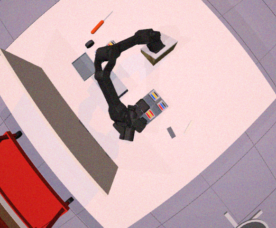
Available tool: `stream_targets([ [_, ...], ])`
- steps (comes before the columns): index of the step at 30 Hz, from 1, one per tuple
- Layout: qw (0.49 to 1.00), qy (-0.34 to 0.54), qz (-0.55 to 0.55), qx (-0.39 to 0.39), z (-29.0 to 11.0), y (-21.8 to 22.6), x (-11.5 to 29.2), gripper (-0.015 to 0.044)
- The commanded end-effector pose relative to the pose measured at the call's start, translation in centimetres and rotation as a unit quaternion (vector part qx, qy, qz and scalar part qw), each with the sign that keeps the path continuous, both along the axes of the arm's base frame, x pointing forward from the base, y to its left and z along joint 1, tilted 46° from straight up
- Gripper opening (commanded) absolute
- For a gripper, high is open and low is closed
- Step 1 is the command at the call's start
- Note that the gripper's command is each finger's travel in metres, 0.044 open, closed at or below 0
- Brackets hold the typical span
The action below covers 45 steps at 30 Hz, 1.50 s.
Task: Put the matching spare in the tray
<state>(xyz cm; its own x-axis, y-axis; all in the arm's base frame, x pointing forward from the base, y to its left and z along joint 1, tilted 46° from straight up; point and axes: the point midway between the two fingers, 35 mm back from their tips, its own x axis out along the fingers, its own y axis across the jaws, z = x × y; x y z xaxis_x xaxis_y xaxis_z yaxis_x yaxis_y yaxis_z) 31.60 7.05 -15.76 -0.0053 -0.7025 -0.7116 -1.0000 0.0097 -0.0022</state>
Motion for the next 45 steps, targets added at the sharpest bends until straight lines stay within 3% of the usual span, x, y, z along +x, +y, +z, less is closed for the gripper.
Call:
stream_targets([
  [1,1.000,0.000,0.000,0.000,0.0,0.0,0.0,0.0000],
  [6,1.000,0.000,0.000,0.000,0.4,0.4,0.1,0.0000],
  [14,1.000,0.001,0.002,-0.001,5.2,5.2,0.1,0.0000],
  [22,1.000,-0.003,0.010,0.000,5.7,5.9,0.2,0.0000],
  [35,1.000,0.001,0.002,0.000,10.9,10.2,0.3,0.0000],
  [45,1.000,0.003,0.004,0.009,14.4,8.0,2.2,0.0000],
])
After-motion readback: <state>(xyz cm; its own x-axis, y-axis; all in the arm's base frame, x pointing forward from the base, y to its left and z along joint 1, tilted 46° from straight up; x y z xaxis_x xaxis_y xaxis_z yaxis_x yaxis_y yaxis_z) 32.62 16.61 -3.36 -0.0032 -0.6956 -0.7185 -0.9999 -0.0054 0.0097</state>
